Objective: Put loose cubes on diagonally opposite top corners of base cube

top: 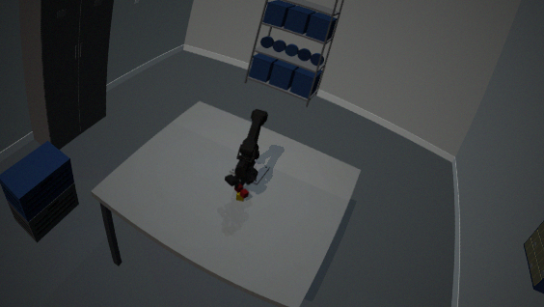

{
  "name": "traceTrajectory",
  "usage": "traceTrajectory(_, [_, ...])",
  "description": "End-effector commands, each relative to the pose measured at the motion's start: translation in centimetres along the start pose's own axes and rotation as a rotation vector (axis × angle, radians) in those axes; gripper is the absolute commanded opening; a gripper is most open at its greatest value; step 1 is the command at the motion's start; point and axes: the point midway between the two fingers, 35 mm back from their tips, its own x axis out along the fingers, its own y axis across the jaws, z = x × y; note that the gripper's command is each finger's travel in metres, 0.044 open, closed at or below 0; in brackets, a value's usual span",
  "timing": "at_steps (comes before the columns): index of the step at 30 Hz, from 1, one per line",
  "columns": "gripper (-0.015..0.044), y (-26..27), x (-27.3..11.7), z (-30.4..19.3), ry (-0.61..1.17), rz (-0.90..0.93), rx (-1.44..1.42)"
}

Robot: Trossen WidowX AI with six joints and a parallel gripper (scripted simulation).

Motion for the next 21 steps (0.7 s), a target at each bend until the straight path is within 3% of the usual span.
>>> traceTrajectory(1, [0.0105, 0.0, 0.1, 0.0, 0.001, 0.002, 0.004])
traceTrajectory(4, [0.0105, 0.0, 0.1, 0.0, 0.001, 0.002, 0.004])
traceTrajectory(8, [0.0205, 0.0, 0.1, 0.0, 0.001, 0.002, 0.004])
traceTrajectory(21, [0.0205, 0.0, -1.3, 0.0, 0.000, 0.000, 0.000])
